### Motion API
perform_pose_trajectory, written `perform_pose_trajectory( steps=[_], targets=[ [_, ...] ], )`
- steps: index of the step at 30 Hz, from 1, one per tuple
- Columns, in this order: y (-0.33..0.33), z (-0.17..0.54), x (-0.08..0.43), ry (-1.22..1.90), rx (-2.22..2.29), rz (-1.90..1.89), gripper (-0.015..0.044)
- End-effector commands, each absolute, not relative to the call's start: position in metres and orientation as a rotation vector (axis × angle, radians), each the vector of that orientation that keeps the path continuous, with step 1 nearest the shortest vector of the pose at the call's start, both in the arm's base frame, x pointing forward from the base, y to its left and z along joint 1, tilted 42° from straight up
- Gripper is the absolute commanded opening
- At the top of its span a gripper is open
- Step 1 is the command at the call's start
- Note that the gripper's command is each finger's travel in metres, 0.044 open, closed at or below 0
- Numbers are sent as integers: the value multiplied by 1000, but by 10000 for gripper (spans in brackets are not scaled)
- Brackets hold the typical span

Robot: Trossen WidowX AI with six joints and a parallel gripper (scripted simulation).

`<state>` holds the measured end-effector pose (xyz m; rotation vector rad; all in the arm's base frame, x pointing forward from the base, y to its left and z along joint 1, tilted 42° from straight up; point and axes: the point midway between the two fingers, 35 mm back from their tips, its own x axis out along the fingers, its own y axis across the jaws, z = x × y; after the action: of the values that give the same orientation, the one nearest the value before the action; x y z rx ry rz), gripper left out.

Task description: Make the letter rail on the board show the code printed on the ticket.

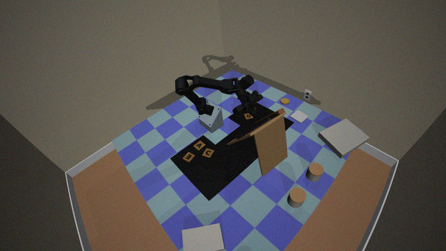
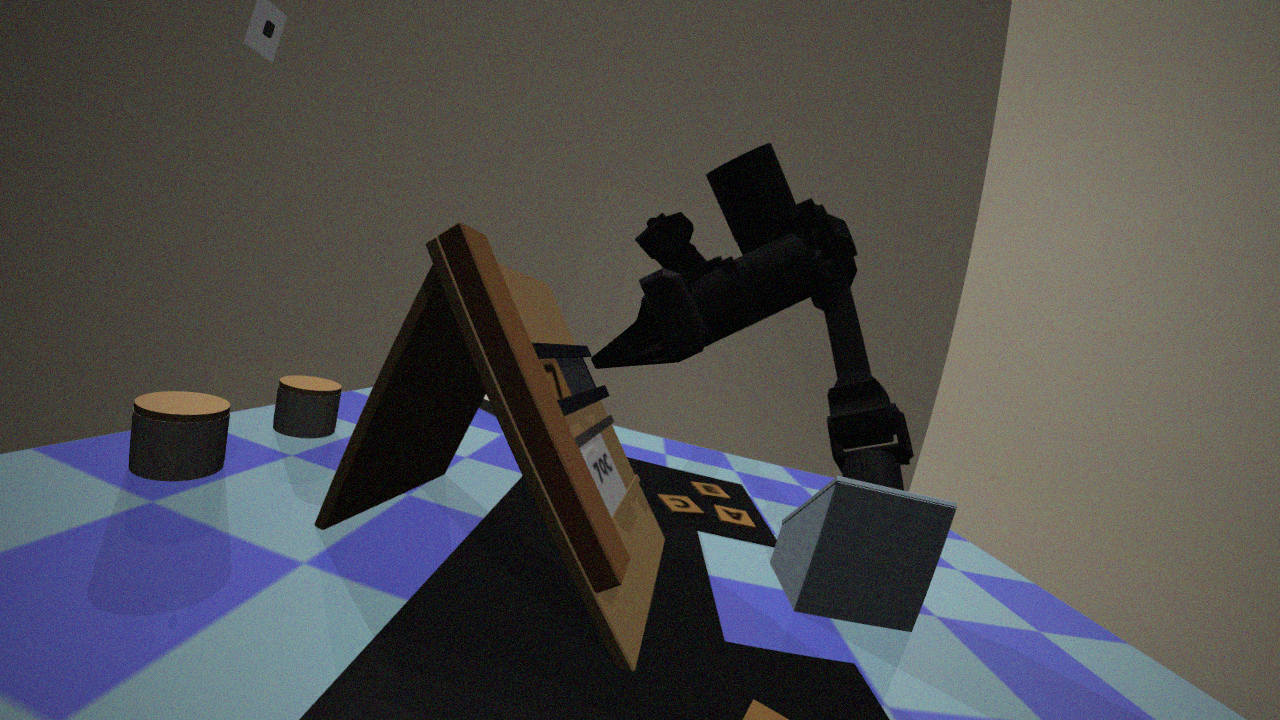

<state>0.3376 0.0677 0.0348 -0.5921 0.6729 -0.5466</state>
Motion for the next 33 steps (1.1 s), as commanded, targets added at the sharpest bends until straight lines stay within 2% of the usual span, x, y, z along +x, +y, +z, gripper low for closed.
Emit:
perform_pose_trajectory(
  steps=[1, 10, 18, 33],
  targets=[
    [68, 34, 341, 697, -588, -548, 0],
    [62, 42, 365, 1039, -508, -601, 0],
    [38, 66, 358, 1297, -395, -748, 0],
    [36, 69, 357, 1318, -385, -764, 0]
  ],
)
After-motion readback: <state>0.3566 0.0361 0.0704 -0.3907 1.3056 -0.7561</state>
